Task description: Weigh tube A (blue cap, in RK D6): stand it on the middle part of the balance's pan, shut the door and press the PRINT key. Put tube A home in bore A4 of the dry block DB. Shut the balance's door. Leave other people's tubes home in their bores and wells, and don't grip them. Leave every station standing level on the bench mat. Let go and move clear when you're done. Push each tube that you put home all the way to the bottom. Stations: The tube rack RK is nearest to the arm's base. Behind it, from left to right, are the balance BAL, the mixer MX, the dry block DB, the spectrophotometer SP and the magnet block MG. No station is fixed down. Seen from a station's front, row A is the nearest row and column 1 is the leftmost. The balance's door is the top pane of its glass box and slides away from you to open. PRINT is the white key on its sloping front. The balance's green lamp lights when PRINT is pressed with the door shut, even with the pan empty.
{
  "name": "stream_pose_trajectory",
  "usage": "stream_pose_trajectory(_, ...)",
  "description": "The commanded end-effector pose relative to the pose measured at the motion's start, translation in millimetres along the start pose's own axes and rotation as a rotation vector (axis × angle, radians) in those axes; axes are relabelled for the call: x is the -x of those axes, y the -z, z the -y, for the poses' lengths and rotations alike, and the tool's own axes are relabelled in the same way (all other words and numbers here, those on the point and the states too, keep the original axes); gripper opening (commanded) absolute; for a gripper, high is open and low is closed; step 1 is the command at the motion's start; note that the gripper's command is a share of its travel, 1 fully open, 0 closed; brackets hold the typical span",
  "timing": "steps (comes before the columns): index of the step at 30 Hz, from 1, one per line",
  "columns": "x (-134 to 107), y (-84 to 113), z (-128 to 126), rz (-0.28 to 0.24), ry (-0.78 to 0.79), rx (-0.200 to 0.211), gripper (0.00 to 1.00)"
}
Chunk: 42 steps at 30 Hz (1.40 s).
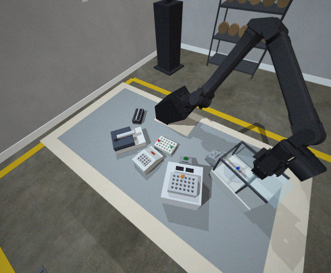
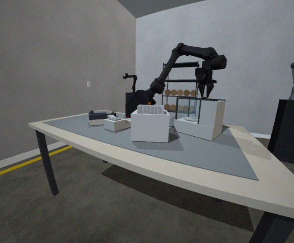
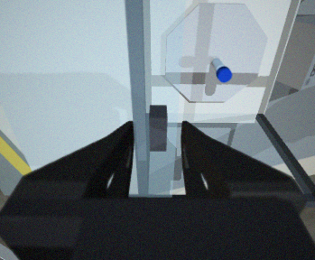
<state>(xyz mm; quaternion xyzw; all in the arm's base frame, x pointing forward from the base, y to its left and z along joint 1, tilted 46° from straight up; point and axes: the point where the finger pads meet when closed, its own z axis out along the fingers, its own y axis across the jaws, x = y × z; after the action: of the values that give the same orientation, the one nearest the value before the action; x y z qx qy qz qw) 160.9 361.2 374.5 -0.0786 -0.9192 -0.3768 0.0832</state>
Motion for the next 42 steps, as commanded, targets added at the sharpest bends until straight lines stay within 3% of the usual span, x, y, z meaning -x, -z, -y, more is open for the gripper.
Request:
stream_pose_trajectory(1,-1.2,9.6,-11.1,0.010,0.013,0.029,0.30)
stream_pose_trajectory(9,-1.2,9.6,-11.1,0.010,0.013,0.029,0.30)
stream_pose_trajectory(11,-3.1,29.8,-19.4,0.025,0.029,0.058,0.30)
stream_pose_trajectory(42,-3.9,73.1,-16.8,0.027,0.031,0.052,0.30)
